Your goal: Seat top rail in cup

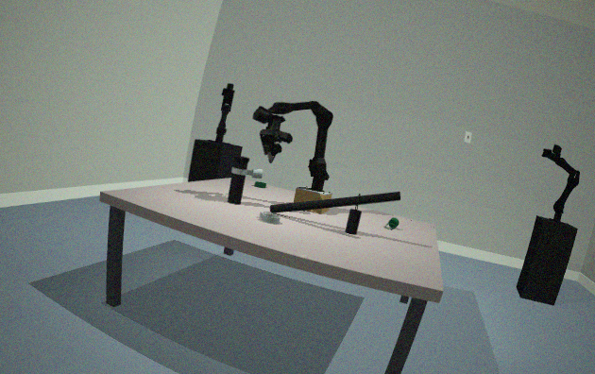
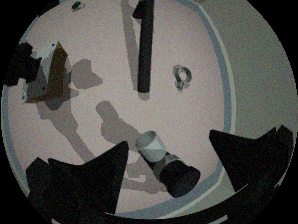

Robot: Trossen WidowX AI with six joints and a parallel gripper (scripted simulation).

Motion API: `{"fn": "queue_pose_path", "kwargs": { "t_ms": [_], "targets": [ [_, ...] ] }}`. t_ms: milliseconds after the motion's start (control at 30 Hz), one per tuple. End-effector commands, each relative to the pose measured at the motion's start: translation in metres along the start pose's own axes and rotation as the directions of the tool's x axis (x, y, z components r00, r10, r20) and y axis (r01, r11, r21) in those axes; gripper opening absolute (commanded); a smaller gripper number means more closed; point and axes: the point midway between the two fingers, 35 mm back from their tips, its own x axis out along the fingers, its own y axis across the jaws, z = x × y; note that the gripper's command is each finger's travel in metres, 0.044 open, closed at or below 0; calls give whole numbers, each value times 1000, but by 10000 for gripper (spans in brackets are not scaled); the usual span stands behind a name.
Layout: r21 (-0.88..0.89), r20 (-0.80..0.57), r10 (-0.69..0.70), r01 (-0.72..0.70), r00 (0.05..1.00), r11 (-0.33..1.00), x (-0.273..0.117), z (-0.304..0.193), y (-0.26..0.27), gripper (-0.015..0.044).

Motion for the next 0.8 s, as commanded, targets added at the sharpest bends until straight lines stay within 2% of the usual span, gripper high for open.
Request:
{"fn": "queue_pose_path", "kwargs": {
  "t_ms": [0,367,600,767],
  "targets": [
    [-416,69,-50,74,996,906,-10,-35,19,440],
    [-416,69,-50,74,996,906,-10,-35,19,440],
    [-416,69,-50,74,996,906,25,-41,35,440],
    [-416,69,-50,74,996,906,27,-41,36,440]
  ]
}}
